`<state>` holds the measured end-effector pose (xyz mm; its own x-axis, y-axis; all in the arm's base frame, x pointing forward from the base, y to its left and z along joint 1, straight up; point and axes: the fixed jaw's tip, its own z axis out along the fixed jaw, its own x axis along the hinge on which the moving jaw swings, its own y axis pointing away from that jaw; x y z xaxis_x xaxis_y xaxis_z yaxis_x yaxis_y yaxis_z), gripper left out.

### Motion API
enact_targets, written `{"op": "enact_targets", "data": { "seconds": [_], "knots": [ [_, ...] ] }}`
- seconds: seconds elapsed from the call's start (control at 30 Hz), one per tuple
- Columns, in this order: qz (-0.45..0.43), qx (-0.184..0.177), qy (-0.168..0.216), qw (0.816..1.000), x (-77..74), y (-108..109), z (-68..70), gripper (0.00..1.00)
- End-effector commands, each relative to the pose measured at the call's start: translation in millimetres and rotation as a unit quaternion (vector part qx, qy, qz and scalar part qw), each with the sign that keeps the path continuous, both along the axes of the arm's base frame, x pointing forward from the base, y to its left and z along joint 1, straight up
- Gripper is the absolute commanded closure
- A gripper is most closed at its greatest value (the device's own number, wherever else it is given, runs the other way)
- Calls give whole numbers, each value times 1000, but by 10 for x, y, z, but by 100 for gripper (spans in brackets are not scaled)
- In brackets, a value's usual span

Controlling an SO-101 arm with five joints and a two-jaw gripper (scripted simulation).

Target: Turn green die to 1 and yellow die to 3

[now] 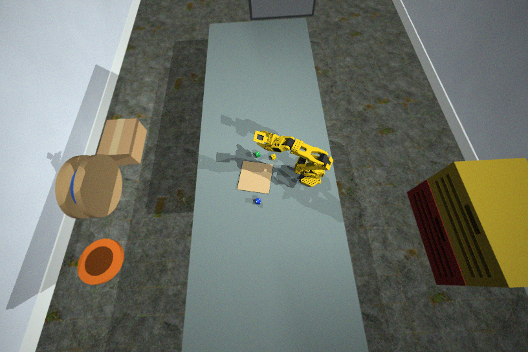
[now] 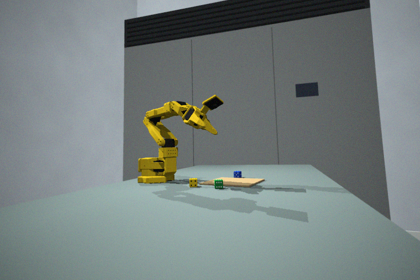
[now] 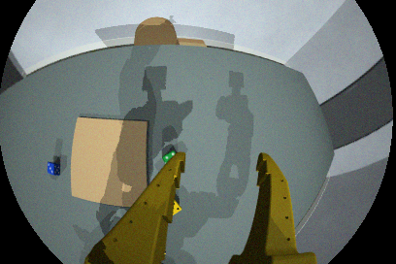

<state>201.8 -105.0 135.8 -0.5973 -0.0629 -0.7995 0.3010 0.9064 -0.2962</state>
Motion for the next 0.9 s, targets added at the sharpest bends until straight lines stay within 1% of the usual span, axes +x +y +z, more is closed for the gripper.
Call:
{"op": "enact_targets", "data": {
  "seconds": [0.0,0.07,0.33,0.57,0.63,0.77,0.87],
  "knots": [
    [21,-40,7,999,9,-20,104,72],
    [21,-40,7,999,9,-20,104,72],
    [74,-112,65,989,-20,-34,84,72],
    [131,-183,124,966,-52,-50,67,72],
    [131,-183,124,966,-52,-50,67,72],
    [167,-226,159,946,-73,-61,58,72],
    [196,-259,186,927,-90,-70,52,72]
  ]
}}
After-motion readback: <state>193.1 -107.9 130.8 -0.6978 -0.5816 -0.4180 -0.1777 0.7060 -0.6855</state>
